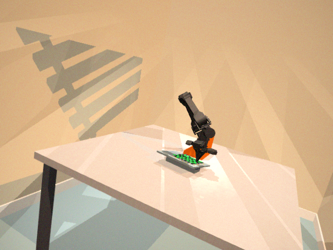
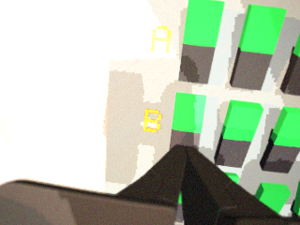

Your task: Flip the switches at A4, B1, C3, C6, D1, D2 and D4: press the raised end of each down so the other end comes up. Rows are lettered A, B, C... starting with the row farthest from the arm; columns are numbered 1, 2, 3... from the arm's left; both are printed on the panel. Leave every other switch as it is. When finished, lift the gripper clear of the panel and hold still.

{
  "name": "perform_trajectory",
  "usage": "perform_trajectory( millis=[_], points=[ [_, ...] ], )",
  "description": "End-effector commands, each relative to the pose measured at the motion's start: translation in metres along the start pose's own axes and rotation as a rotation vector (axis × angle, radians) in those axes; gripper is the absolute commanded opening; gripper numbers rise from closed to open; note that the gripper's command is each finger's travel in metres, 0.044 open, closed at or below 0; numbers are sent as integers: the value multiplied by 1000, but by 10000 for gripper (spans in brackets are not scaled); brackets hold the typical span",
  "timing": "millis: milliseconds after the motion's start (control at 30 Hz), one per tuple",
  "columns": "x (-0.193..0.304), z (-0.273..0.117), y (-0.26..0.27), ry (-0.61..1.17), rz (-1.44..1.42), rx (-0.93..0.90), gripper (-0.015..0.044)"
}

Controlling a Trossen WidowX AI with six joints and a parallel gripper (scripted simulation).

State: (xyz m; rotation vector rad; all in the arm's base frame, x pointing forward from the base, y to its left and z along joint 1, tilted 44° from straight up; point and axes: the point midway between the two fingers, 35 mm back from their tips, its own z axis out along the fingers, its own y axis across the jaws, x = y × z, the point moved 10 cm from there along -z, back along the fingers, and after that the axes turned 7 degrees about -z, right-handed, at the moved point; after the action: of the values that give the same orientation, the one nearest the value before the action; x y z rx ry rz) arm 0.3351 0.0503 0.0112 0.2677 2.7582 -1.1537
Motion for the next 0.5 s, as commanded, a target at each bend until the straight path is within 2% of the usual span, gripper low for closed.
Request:
perform_trajectory(
  millis=[0,467],
  points=[
    [0,1,0,-3,-5,5,0],
    [0,3,0,-3,-5,5,0]
  ],
)
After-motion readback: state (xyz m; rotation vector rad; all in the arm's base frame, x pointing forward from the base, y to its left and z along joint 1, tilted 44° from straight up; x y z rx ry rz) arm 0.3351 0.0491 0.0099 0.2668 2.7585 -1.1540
